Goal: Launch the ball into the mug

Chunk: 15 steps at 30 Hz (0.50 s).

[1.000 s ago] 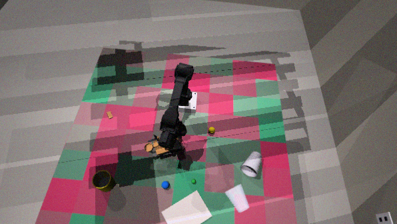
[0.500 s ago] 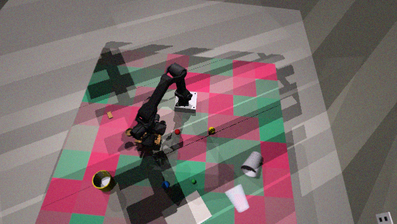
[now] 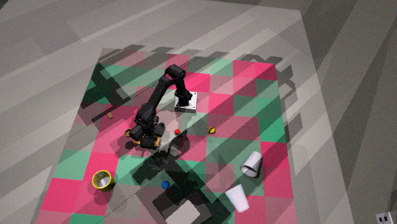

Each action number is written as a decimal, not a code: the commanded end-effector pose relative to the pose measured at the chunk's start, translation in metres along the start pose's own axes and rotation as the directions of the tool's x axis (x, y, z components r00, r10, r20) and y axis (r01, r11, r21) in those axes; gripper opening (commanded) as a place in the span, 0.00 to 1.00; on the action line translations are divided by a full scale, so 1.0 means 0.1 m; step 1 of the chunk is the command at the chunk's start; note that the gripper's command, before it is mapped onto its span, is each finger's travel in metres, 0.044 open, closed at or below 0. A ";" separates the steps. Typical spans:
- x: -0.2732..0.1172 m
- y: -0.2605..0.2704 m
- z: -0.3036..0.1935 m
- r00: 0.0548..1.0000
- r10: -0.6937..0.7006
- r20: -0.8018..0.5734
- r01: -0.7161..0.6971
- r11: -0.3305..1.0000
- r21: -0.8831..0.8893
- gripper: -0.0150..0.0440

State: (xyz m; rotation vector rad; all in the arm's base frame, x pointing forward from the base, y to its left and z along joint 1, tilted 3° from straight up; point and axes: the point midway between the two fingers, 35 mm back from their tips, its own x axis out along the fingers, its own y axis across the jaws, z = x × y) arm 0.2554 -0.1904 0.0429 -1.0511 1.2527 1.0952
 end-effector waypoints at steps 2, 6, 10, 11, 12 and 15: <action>0.07 -0.01 -0.01 1.000 -0.005 -0.004 0.005 1.000 0.005 0.25; 0.13 -0.02 -0.01 1.000 -0.005 -0.004 0.005 1.000 0.005 0.25; 0.20 -0.02 -0.01 1.000 -0.005 -0.004 0.005 1.000 0.005 0.25; 0.22 -0.02 -0.01 1.000 -0.005 -0.004 0.005 1.000 0.005 0.25; 0.23 -0.02 -0.01 1.000 -0.005 -0.004 0.005 1.000 0.005 0.25; 0.28 -0.02 -0.01 1.000 -0.005 -0.004 0.005 1.000 0.005 0.25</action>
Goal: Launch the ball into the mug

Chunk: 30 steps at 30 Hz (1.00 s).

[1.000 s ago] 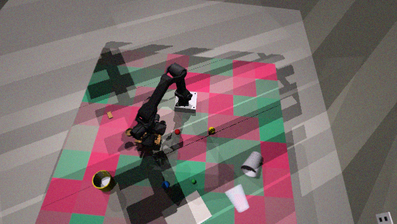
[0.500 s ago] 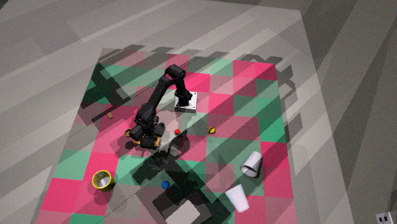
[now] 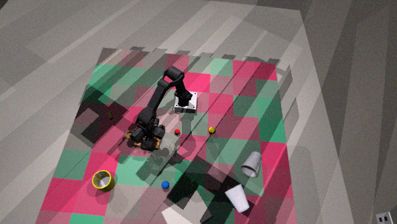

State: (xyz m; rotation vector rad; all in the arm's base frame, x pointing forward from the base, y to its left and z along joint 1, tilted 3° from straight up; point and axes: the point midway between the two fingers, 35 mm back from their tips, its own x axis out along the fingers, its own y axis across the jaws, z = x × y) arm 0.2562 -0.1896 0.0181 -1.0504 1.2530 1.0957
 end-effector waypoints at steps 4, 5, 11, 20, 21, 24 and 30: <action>0.05 0.00 0.00 1.000 0.000 0.000 0.000 1.000 0.000 0.25; 0.05 0.00 0.00 1.000 0.000 0.000 0.000 1.000 0.000 0.25; 0.05 0.00 0.00 1.000 0.000 0.000 0.000 1.000 0.000 0.34; 0.05 0.00 0.00 1.000 0.000 0.000 0.000 1.000 0.000 0.74; 0.05 0.00 0.00 1.000 0.000 0.000 0.000 1.000 0.000 0.79; -0.05 -0.01 -0.01 1.000 0.000 0.000 0.000 1.000 0.000 0.92; -0.92 0.01 0.00 1.000 0.003 0.001 -0.003 1.000 0.002 1.00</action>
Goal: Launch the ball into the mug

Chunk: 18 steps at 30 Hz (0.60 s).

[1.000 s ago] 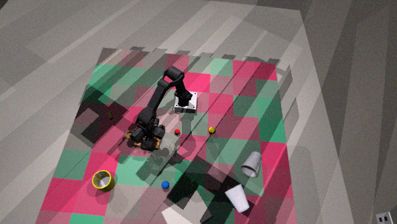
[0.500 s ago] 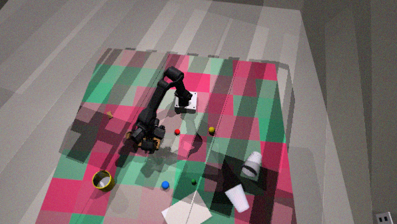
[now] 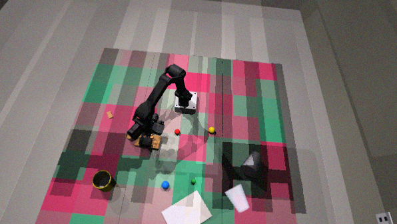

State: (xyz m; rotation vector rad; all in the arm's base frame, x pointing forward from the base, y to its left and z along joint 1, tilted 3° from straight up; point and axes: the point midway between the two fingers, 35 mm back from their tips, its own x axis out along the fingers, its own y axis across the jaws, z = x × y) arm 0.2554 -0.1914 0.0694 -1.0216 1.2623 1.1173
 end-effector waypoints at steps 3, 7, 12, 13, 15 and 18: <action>-0.25 -0.02 -0.01 1.000 -0.027 -0.014 0.027 1.000 0.000 1.00; -0.28 -0.01 0.00 0.999 -0.028 -0.015 0.028 1.000 0.000 1.00; -0.36 0.02 0.02 0.999 -0.033 -0.018 0.033 0.999 0.000 1.00; -0.28 0.01 0.02 0.999 -0.033 -0.018 0.033 0.999 0.000 1.00; -0.02 0.00 0.01 0.999 -0.033 -0.018 0.033 0.999 0.000 1.00; 0.08 0.00 0.01 0.999 -0.033 -0.018 0.033 0.999 0.000 1.00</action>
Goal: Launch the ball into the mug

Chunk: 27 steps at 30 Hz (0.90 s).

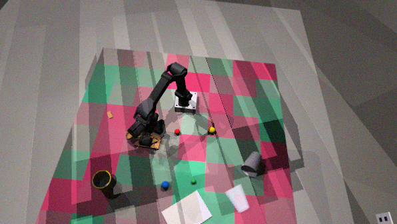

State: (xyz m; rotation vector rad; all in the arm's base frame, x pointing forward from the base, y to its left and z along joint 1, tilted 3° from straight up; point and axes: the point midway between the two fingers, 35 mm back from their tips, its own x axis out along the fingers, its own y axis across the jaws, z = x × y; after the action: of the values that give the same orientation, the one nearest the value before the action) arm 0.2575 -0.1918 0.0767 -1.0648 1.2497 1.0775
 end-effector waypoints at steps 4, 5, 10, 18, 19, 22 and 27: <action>0.17 0.03 0.01 1.000 0.012 0.005 -0.012 1.000 0.005 1.00; 0.18 0.03 0.01 1.000 0.012 0.005 -0.012 1.000 0.005 1.00; 0.26 0.02 0.01 1.000 0.012 0.005 -0.012 1.000 0.005 1.00; 0.39 0.02 0.01 1.000 0.012 0.005 -0.012 1.000 0.005 1.00; 0.41 0.02 0.01 1.000 0.012 0.005 -0.012 1.000 0.005 1.00; 0.46 0.02 0.01 1.000 0.012 0.005 -0.012 1.000 0.005 1.00; 0.54 0.03 0.02 1.000 0.012 0.005 -0.012 1.000 0.005 1.00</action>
State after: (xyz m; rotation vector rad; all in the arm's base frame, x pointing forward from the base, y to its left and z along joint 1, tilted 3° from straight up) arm 0.2575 -0.1894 0.0296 -1.0597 1.2512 1.0828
